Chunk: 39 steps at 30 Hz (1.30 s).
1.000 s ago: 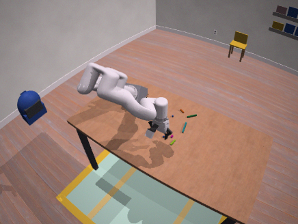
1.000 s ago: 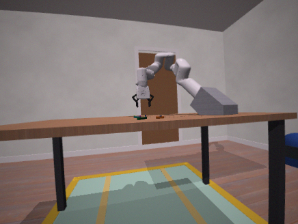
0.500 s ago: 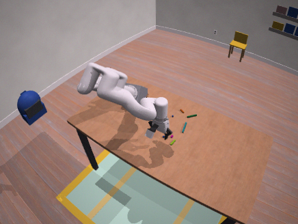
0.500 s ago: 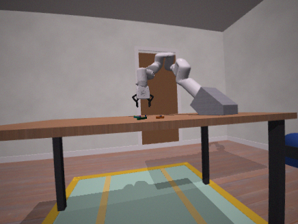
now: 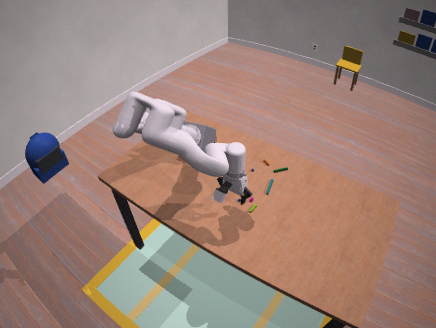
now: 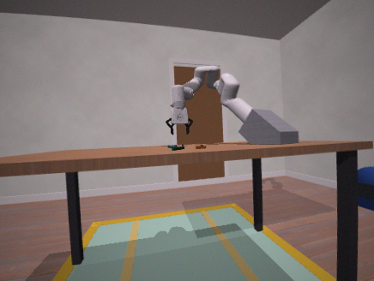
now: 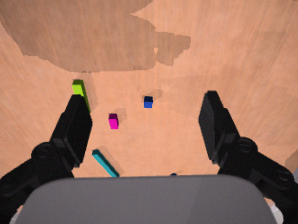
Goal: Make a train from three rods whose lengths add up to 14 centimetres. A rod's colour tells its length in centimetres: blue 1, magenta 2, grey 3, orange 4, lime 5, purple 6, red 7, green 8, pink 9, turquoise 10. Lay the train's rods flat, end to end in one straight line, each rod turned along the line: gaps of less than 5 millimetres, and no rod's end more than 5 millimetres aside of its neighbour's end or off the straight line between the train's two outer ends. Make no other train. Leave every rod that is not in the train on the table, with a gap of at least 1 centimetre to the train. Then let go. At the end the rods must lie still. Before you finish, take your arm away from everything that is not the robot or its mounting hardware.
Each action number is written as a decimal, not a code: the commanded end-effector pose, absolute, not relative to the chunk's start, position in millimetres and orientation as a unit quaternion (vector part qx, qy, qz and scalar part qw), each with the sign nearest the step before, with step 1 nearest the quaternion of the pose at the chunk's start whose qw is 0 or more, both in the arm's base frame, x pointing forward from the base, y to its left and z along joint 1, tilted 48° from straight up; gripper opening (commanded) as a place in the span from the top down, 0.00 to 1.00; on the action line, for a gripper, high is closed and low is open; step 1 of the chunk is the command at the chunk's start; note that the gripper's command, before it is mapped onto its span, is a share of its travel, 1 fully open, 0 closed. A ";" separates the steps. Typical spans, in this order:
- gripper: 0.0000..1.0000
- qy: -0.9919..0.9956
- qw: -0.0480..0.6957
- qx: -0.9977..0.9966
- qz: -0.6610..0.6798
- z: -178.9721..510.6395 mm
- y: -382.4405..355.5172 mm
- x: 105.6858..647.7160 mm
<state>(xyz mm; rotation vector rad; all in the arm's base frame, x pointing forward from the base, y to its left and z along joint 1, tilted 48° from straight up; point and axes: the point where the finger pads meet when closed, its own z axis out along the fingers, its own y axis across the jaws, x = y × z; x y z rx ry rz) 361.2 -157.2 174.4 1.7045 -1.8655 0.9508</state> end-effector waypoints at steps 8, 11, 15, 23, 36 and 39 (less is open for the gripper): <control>0.00 -0.674 0.218 0.616 0.344 175.3 -156.8 362.0; 0.00 -0.674 0.218 0.616 0.344 176.9 -156.9 369.8; 0.00 -0.674 0.218 0.616 0.344 181.2 -157.0 396.4; 0.00 -0.674 0.218 0.616 0.344 181.5 -157.0 399.3; 0.00 -0.674 0.218 0.616 0.344 181.5 -157.0 399.3; 0.00 -0.674 0.218 0.616 0.344 181.5 -157.0 399.3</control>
